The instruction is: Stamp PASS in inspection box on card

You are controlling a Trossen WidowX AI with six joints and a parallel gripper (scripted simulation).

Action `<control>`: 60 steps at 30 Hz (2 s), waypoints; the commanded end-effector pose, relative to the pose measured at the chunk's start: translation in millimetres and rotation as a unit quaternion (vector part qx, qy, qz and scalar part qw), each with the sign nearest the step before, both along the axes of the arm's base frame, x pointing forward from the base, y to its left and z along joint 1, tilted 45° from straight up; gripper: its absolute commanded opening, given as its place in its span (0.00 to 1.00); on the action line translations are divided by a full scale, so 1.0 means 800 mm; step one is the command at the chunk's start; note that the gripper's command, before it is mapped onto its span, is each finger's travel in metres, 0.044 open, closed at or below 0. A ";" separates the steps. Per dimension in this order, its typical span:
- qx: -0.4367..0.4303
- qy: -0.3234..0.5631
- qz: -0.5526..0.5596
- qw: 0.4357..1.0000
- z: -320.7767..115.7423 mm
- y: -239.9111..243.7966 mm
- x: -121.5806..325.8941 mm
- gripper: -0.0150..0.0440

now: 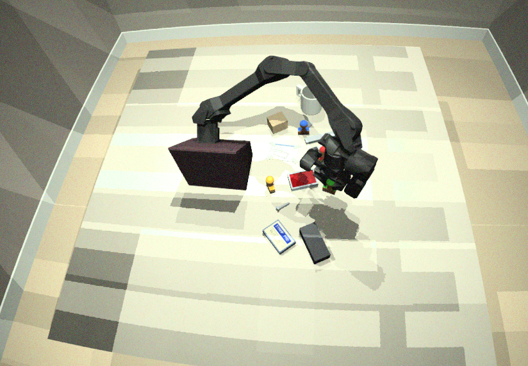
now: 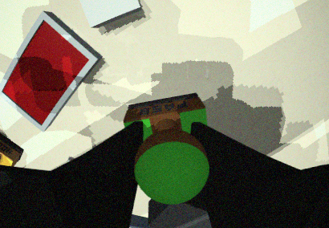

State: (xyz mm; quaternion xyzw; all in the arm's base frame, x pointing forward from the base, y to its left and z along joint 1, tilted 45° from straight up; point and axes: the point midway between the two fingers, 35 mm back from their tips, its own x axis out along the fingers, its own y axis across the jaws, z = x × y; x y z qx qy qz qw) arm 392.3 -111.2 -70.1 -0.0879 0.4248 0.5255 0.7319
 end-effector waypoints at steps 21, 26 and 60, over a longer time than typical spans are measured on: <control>0.002 0.003 -0.002 1.000 -0.035 0.034 0.003 0.25; 0.002 0.003 -0.002 1.000 -0.042 0.041 0.004 0.25; 0.000 0.004 -0.001 1.000 0.053 -0.052 -0.009 0.69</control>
